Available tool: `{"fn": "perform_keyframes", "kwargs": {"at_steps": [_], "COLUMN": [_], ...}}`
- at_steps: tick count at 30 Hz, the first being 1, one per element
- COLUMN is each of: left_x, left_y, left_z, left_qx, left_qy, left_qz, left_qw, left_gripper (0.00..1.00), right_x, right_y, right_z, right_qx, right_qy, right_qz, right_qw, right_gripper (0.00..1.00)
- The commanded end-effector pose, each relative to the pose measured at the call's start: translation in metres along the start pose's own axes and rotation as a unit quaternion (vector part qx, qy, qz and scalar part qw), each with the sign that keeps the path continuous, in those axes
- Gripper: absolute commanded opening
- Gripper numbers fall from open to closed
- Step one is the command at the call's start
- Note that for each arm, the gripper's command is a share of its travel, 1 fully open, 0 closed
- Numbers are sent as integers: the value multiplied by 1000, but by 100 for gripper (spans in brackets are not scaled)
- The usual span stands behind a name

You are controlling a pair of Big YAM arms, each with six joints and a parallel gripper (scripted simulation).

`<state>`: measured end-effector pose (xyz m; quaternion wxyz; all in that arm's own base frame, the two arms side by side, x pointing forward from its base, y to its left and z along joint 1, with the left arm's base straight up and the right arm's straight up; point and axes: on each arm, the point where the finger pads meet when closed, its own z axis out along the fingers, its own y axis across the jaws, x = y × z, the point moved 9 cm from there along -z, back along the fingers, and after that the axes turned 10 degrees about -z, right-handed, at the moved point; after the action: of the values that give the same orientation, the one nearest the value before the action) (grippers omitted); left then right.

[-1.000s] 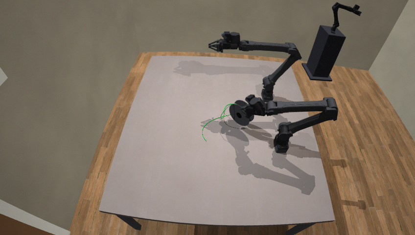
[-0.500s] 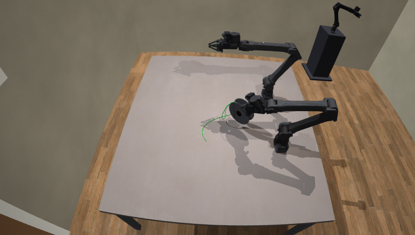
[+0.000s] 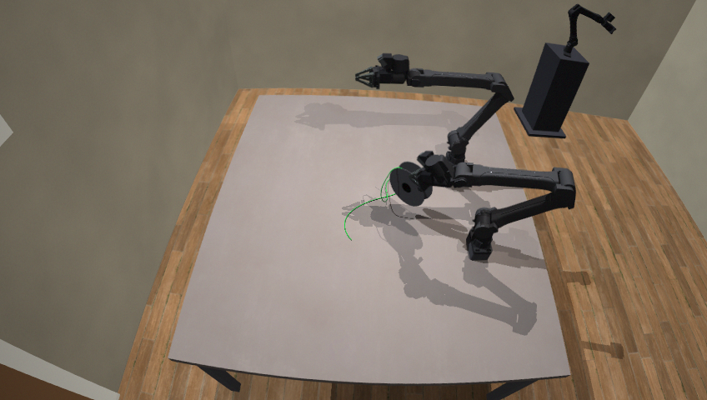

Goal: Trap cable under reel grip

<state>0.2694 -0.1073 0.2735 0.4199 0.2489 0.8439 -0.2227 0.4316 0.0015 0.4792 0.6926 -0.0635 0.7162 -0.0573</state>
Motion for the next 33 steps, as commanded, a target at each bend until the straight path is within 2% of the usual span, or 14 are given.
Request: {"fn": "perform_keyframes", "kwargs": {"at_steps": [1,33], "left_x": [-50,-121], "left_y": [-7,-43], "left_z": [-10,-21], "left_qx": [1,2], "left_qy": [-36,-36], "left_qz": [10,9], "left_qw": [999,999], "left_gripper": [0,0], "right_x": [-18,-18], "right_y": [-10,-10], "right_z": [-6,-6], "right_qx": [15,15], "right_qy": [-28,-28], "right_qz": [-5,-5], "right_qw": [999,999], "right_gripper": [30,30]}}
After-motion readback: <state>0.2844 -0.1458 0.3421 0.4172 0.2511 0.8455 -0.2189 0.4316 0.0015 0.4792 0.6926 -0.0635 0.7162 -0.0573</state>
